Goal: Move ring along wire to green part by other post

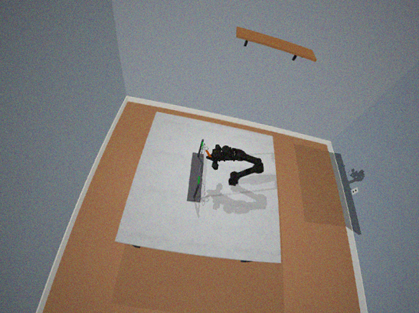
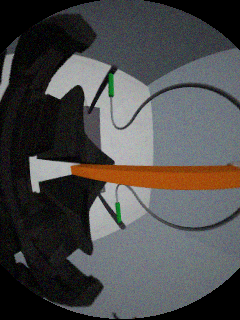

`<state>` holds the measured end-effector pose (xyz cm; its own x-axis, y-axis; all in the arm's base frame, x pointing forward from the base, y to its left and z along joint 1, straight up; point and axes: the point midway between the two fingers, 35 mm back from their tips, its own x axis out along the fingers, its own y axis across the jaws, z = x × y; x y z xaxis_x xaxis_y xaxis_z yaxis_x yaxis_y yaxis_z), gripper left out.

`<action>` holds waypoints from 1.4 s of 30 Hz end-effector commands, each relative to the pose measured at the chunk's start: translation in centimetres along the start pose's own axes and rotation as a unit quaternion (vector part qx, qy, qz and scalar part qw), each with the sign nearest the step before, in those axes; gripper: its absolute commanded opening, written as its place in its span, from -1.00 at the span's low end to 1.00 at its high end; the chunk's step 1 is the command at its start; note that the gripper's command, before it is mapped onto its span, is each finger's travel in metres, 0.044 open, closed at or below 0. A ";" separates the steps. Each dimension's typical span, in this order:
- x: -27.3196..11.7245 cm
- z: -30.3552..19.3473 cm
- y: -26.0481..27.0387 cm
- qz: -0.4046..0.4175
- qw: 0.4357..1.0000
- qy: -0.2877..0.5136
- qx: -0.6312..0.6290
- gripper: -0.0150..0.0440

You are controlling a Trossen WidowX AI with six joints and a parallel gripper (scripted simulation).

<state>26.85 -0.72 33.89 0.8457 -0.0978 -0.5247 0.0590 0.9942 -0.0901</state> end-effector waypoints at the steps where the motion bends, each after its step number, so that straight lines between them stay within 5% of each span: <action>1: 0.2 -0.2 -0.2 -0.015 1.000 -0.001 -0.022 -1.00; 42: 0.0 0.4 -2.2 -0.164 0.954 -0.033 -0.250 -1.00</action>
<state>26.99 -2.74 34.47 0.8588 -0.3644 -0.3601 0.0784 0.7882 -0.6104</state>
